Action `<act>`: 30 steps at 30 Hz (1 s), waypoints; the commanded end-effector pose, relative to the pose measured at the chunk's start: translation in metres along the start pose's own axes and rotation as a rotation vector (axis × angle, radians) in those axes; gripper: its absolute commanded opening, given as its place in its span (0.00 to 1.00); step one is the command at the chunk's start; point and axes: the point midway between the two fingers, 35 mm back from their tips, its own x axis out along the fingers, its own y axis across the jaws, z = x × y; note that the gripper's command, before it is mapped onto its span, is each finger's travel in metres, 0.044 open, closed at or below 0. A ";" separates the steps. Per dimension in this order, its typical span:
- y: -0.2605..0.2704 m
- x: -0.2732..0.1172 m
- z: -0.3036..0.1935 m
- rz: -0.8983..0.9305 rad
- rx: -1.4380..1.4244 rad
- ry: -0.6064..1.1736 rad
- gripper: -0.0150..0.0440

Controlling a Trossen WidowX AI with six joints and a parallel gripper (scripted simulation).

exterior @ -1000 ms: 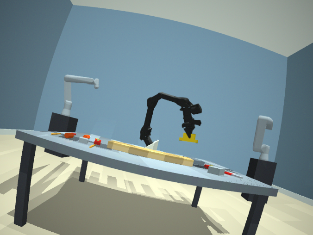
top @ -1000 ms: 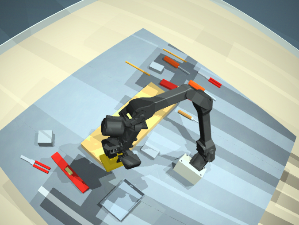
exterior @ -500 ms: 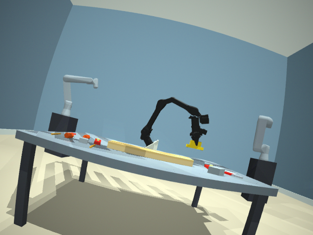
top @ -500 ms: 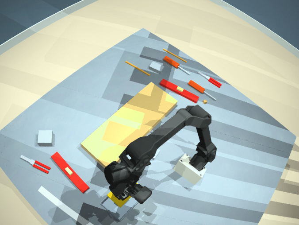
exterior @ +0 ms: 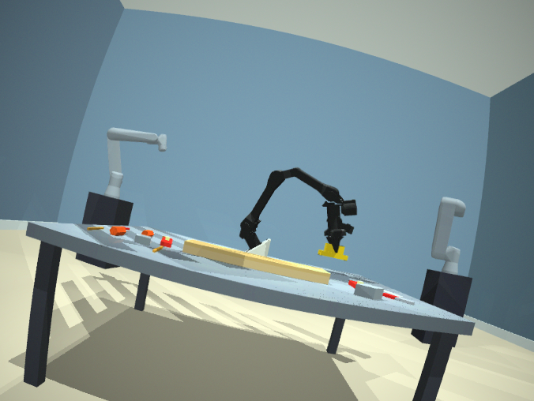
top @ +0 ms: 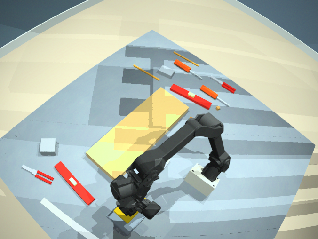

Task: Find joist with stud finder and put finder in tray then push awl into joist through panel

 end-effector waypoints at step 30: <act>0.001 0.058 -0.017 0.000 -0.004 -0.002 0.25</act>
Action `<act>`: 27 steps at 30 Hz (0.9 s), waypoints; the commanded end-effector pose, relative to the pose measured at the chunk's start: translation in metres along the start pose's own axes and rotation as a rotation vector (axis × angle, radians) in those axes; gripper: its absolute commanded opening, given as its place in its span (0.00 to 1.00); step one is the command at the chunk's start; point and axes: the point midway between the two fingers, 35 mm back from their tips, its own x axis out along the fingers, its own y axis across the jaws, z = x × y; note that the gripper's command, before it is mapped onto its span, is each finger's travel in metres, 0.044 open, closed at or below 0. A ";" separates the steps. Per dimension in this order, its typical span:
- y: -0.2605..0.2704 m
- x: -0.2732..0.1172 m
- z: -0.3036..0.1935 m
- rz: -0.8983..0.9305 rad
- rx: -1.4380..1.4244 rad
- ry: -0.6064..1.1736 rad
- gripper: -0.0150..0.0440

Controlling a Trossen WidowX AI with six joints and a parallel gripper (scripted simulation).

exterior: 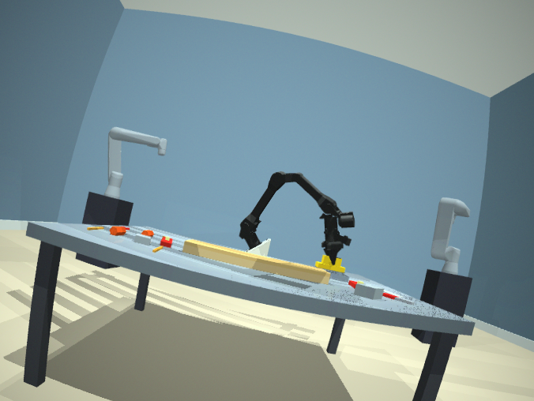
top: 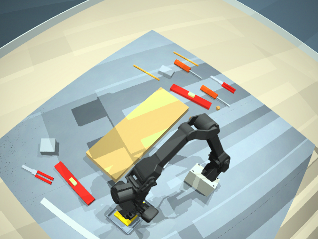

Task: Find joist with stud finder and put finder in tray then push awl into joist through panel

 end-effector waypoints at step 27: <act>0.001 0.027 -0.010 0.000 -0.001 0.002 0.48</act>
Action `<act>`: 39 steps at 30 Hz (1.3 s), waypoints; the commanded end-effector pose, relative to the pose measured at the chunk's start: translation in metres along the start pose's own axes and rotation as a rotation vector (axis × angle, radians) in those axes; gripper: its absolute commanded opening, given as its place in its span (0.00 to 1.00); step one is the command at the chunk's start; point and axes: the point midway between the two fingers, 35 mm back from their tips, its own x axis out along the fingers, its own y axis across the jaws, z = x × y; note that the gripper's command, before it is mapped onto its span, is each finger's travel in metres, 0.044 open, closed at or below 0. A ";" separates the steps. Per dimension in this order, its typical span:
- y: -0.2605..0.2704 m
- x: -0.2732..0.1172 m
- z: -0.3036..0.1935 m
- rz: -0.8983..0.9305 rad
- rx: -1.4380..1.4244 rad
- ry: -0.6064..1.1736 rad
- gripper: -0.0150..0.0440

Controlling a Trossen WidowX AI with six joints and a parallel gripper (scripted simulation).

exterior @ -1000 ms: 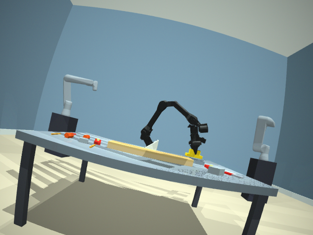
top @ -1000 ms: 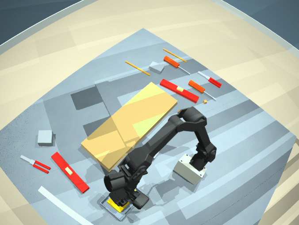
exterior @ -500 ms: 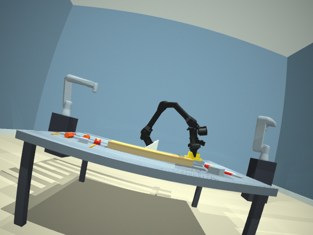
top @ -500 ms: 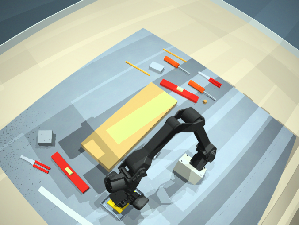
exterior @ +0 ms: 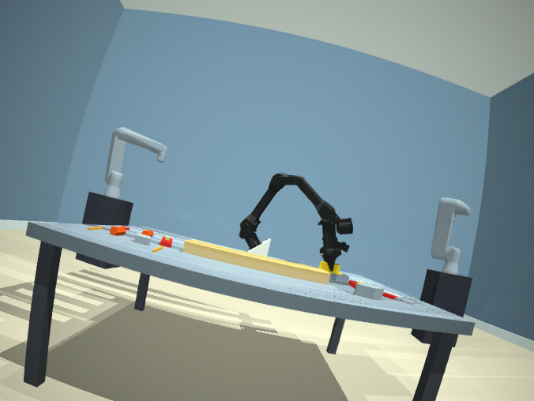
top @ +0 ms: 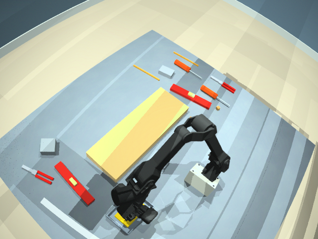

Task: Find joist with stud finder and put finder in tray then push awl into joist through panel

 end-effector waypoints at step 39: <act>-0.168 -0.149 -0.180 -0.038 0.564 -0.042 1.00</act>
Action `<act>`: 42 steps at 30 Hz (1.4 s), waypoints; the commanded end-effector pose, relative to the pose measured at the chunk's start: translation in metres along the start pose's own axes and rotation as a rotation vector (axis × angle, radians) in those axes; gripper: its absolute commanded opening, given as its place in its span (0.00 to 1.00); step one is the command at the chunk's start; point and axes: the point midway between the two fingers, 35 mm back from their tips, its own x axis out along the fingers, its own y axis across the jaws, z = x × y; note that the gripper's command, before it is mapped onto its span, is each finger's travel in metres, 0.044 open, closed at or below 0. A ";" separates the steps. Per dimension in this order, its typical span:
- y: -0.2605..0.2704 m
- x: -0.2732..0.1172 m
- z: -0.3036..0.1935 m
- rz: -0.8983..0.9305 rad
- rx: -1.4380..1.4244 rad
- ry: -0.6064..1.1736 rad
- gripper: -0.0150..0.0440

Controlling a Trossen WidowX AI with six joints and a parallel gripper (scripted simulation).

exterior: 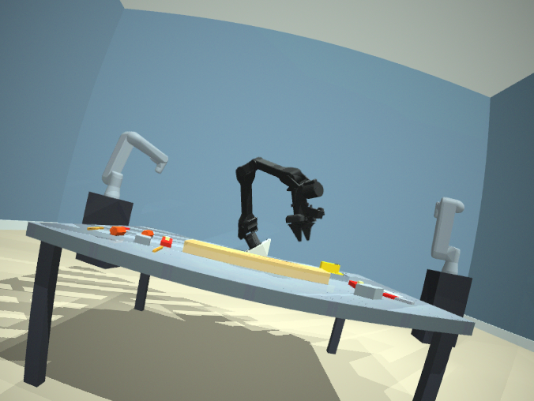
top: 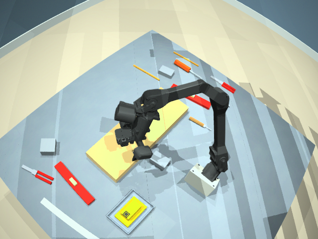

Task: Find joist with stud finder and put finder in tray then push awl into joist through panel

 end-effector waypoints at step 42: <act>-0.124 -0.060 -0.381 -0.237 0.935 0.311 1.00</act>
